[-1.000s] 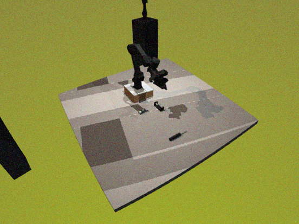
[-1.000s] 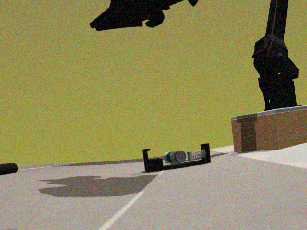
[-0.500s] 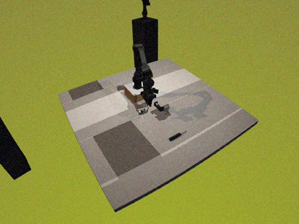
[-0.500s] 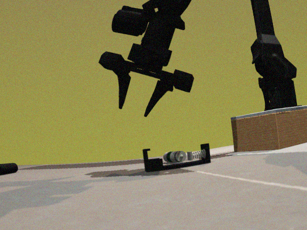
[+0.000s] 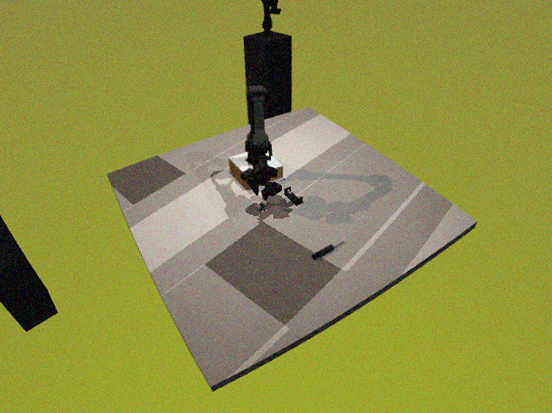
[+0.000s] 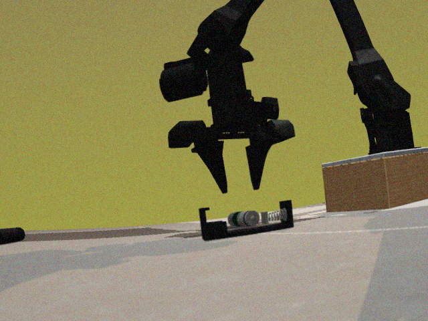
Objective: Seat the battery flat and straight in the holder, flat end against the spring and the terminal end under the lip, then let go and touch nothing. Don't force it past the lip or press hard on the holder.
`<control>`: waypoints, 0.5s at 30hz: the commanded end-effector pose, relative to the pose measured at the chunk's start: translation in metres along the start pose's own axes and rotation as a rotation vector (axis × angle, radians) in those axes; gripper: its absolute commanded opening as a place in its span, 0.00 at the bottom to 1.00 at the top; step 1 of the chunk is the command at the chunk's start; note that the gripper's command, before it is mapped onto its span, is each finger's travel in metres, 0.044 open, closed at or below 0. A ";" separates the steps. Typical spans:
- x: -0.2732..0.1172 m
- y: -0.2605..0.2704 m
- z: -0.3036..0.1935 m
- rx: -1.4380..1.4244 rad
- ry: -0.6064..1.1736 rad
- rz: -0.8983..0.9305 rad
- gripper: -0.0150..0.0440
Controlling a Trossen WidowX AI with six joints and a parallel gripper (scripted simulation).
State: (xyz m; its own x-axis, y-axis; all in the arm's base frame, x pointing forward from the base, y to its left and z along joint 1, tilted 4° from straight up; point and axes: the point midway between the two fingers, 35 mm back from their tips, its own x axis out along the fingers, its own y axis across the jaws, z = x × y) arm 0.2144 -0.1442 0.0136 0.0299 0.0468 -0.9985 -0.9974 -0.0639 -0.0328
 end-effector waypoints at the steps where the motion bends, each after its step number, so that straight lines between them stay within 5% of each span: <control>1: 0.001 -0.001 -0.001 -0.010 -0.003 -0.002 0.65; 15: 0.024 -0.002 -0.002 -0.010 -0.003 -0.003 0.65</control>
State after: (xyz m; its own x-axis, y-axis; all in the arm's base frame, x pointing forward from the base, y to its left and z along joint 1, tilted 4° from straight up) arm 0.2180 -0.1460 -0.0059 0.0327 0.0454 -0.9984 -0.9968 -0.0717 -0.0359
